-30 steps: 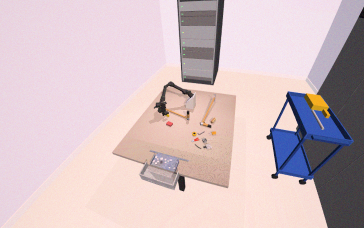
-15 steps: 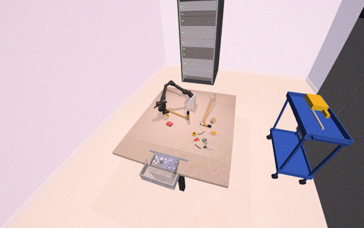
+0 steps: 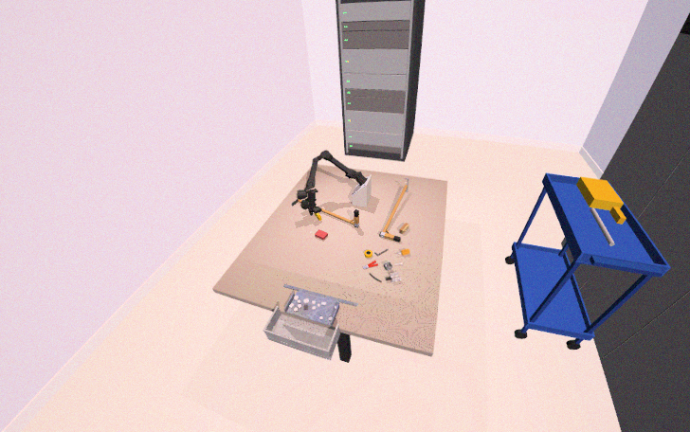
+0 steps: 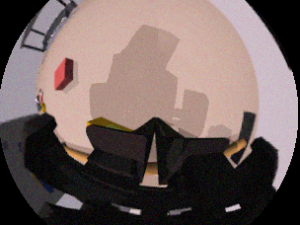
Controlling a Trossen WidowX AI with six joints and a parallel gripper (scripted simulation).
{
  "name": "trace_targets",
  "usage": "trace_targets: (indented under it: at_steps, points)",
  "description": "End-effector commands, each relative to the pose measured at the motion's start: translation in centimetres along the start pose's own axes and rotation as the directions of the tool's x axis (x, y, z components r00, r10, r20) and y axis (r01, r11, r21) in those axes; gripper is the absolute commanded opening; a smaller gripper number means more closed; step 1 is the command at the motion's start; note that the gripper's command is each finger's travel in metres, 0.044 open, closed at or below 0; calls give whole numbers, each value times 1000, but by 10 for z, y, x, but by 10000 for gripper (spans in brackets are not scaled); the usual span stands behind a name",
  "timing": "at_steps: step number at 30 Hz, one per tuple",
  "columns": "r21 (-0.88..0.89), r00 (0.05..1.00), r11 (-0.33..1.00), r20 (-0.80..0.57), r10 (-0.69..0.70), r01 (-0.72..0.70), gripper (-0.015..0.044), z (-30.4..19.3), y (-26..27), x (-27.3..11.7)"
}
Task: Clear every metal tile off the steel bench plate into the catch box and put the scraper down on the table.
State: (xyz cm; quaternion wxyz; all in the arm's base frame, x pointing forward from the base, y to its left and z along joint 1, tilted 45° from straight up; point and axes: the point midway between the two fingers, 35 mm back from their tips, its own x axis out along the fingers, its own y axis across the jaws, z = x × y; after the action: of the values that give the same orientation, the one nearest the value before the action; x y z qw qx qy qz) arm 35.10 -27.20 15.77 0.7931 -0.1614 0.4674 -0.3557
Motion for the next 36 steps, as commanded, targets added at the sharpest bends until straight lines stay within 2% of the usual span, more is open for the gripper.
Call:
trace_targets:
  at_steps: [1,36]
  points:
    - [-2,1000,1000,3,2,-2,0,-5,-3,-2]
    - [-8,1000,1000,9,-6,6,0,-55,-31,-14]
